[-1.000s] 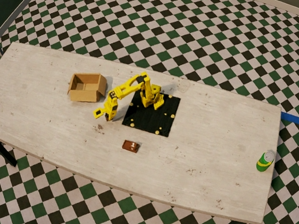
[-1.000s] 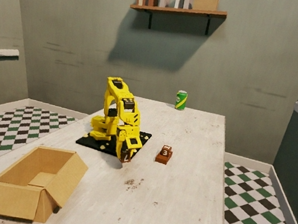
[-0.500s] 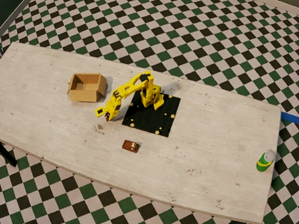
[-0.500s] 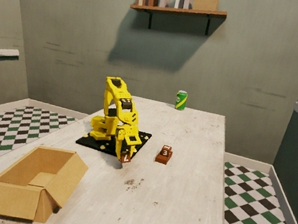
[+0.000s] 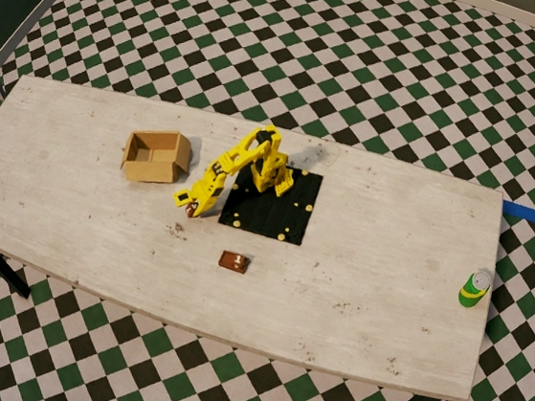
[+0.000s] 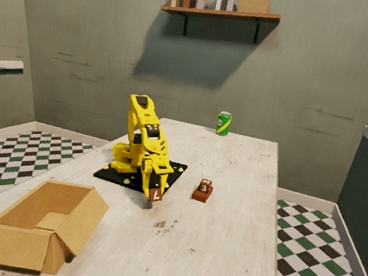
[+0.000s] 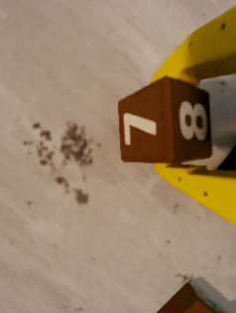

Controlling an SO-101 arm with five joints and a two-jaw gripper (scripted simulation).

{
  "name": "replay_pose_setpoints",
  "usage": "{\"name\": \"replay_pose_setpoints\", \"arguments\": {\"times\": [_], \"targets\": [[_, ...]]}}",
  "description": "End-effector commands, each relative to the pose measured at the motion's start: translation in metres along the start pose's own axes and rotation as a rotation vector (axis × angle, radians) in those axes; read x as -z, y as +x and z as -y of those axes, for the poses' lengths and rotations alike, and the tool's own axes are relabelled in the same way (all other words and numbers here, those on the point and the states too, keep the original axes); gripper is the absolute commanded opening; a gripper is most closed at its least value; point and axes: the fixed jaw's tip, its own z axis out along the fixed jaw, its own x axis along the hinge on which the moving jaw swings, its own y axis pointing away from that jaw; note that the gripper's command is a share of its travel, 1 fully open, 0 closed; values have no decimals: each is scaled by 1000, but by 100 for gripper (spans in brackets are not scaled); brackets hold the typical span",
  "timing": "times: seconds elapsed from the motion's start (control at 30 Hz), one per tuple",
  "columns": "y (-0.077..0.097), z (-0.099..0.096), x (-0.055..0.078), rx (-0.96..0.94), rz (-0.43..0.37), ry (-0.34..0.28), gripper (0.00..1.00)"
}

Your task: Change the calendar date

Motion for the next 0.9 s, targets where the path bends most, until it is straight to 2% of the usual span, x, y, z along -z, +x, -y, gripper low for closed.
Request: {"name": "replay_pose_setpoints", "arguments": {"times": [0.0, 0.23, 0.63, 0.87], "targets": [[-3, 2, 1, 2, 112, -2, 0], [-3, 2, 3, 6, 206, -6, 0], [-3, 2, 2, 7, 221, -6, 0], [-5, 2, -2, 9, 272, -8, 0]]}}
